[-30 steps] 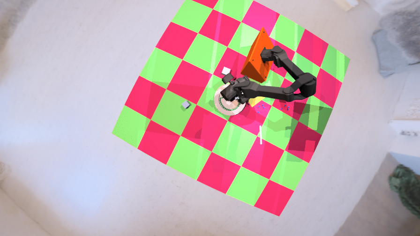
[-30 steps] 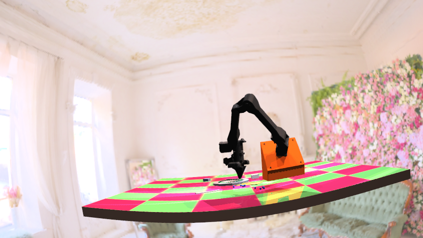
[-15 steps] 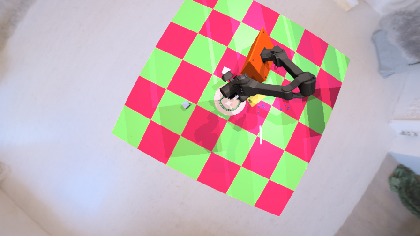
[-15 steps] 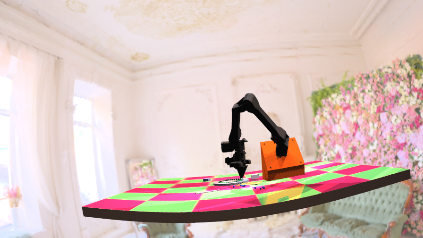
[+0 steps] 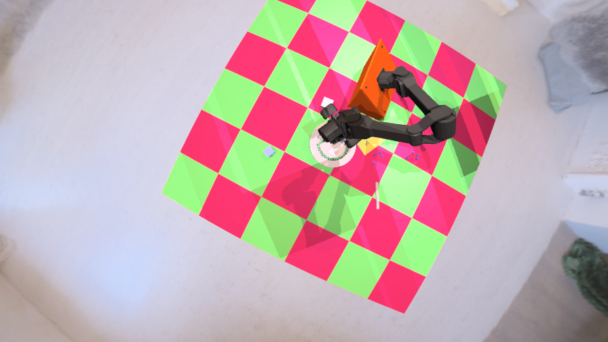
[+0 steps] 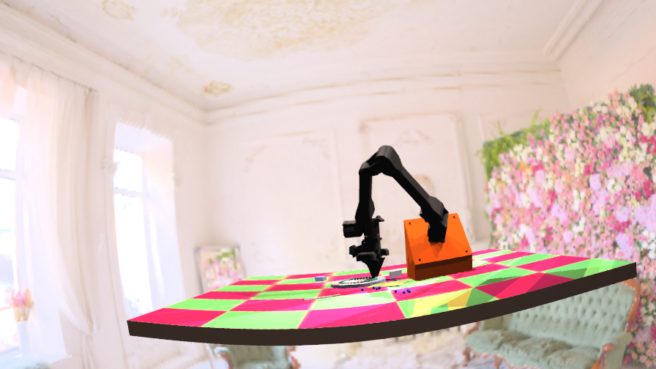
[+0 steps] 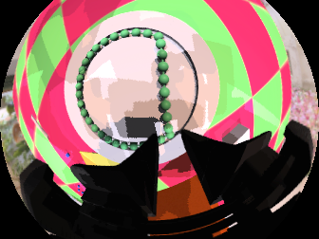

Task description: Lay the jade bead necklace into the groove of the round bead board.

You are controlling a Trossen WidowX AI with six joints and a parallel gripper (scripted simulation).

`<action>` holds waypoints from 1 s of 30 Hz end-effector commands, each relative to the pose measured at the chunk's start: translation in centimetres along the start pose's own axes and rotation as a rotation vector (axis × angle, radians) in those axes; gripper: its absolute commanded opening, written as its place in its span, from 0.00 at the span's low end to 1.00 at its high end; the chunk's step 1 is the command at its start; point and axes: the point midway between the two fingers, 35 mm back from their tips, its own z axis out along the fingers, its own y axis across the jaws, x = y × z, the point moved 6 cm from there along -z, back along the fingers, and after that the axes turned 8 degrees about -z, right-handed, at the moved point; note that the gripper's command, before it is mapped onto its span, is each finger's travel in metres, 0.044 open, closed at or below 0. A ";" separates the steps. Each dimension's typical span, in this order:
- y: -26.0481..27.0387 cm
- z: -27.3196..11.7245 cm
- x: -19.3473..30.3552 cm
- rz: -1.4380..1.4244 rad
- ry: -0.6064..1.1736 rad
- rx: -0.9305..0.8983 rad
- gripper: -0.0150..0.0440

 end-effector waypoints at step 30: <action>-0.1 -0.6 -0.5 0.006 0.004 -0.001 0.91</action>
